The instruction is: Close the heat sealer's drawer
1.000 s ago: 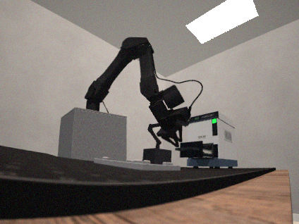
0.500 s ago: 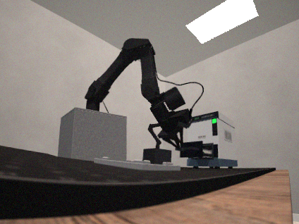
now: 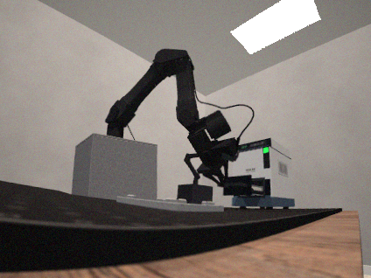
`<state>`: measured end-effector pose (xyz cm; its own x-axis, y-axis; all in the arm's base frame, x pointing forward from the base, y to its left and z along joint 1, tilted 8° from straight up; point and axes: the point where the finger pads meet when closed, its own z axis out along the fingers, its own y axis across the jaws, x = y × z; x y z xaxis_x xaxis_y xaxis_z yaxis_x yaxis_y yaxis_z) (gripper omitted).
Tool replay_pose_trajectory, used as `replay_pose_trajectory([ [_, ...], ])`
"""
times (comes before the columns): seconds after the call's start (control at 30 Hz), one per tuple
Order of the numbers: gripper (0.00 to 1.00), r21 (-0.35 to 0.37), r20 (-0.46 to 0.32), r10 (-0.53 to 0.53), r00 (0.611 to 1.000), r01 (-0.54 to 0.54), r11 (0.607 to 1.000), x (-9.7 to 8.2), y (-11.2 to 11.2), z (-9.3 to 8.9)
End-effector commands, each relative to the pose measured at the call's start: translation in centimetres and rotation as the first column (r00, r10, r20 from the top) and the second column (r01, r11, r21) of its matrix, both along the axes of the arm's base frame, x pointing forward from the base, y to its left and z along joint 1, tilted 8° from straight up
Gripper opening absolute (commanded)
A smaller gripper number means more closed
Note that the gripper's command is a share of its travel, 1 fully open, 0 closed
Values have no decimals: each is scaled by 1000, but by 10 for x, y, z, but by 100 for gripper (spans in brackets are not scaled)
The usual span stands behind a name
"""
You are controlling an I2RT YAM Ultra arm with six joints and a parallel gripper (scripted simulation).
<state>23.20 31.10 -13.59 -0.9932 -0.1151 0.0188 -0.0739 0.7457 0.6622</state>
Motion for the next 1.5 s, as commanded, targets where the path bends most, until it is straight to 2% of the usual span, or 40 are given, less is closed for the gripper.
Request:
replay_pose_trajectory([
  [0.0,30,34,46,8,999,-10,999,12,16,5],
  [0.13,30,34,46,7,999,-9,999,12,17,4],
  [0.17,30,53,68,11,998,-15,998,17,22,13],
  [0.23,30,36,46,9,999,-10,999,12,19,3],
  [0.7,30,34,46,7,999,-9,999,11,24,-4],
  [0.73,30,55,69,11,998,-15,998,16,29,7],
  [0.83,30,35,46,8,999,-9,999,11,26,-6],
  [1.07,30,42,52,8,999,-10,999,12,31,-5],
  [1.2,30,35,46,7,999,-9,999,10,31,-11],
  [1.27,30,35,46,7,999,-9,999,10,31,-11],
  [1.3,30,62,76,9,997,-14,998,18,36,3],
  [1.47,30,62,76,9,997,-14,998,18,36,4],
])
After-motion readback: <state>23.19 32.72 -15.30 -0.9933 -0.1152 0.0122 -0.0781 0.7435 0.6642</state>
